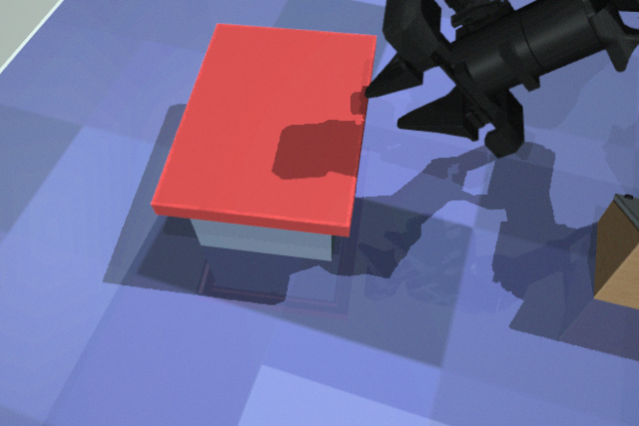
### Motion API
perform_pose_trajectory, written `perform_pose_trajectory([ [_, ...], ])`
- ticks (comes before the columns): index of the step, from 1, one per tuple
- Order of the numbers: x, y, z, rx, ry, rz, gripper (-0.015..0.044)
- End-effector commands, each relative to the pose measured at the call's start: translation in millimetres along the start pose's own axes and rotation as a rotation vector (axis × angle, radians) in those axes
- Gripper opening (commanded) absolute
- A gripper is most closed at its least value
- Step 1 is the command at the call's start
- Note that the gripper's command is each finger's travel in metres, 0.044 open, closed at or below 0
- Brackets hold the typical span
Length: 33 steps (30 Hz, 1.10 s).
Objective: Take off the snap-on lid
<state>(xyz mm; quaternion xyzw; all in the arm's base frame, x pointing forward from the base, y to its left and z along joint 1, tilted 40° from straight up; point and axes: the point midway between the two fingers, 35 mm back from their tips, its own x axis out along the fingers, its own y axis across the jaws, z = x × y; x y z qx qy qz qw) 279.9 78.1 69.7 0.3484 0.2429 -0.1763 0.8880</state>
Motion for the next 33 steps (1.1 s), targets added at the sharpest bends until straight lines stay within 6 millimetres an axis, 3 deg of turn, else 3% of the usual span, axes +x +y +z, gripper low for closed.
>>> perform_pose_trajectory([
  [1,5.7,0.9,0.3,-0.001,0.002,0.001,0.0235],
  [27,45.6,-2.5,1.6,-0.002,-0.003,0.007,0.0235],
  [33,45.6,-2.5,1.6,-0.002,-0.003,0.007,0.0195],
])
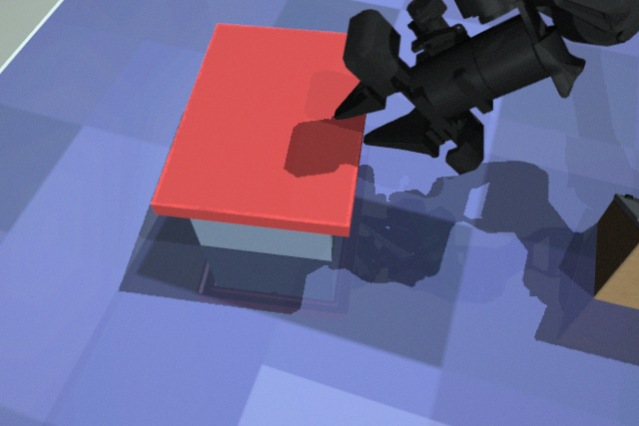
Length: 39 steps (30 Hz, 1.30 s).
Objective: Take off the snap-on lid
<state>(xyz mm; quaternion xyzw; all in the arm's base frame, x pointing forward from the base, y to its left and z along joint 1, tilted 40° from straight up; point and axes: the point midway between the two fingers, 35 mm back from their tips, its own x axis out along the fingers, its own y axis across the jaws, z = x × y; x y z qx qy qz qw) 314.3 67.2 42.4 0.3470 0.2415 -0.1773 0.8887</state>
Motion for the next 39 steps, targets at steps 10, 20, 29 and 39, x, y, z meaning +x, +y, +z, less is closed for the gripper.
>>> perform_pose_trajectory([
  [10,0.6,3.0,0.8,0.0,0.001,0.008,0.0128],
  [20,0.0,2.9,0.2,0.001,0.003,0.008,0.0],
  [29,-1.4,4.0,0.2,0.001,0.003,0.008,0.0],
  [39,-3.2,5.2,0.2,0.001,0.003,0.008,0.0],
])
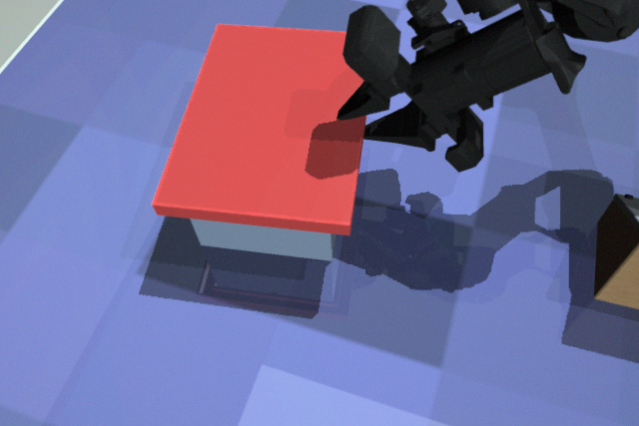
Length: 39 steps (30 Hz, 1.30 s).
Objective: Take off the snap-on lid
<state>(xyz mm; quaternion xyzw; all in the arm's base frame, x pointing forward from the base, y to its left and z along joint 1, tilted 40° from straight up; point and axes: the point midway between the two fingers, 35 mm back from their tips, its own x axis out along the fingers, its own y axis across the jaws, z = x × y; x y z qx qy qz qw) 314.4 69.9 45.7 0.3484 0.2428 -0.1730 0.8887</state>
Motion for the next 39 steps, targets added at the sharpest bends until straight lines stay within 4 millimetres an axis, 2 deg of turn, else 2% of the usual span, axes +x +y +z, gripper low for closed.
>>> perform_pose_trajectory([
  [1,-1.2,1.7,-0.1,0.001,-0.002,0.001,0.0],
  [39,-6.6,7.1,-0.4,0.002,-0.002,0.001,0.0],
])
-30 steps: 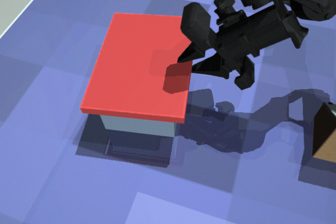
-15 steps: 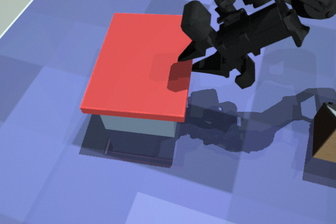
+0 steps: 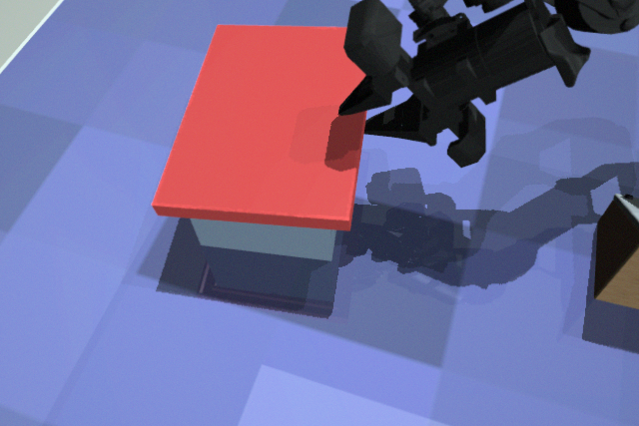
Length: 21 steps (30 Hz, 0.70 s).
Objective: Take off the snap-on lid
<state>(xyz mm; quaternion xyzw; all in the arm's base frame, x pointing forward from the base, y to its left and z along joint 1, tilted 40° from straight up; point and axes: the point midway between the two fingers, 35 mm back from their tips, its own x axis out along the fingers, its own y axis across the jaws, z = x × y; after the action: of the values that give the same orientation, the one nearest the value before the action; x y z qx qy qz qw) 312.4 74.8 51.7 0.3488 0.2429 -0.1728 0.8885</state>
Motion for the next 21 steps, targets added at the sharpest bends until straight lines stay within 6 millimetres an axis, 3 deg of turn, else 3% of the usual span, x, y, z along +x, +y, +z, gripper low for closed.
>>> perform_pose_trajectory([
  [1,-1.1,1.6,-0.1,0.001,-0.003,0.0,0.0],
  [21,-2.4,3.9,-0.5,0.0,0.0,0.002,0.0],
])
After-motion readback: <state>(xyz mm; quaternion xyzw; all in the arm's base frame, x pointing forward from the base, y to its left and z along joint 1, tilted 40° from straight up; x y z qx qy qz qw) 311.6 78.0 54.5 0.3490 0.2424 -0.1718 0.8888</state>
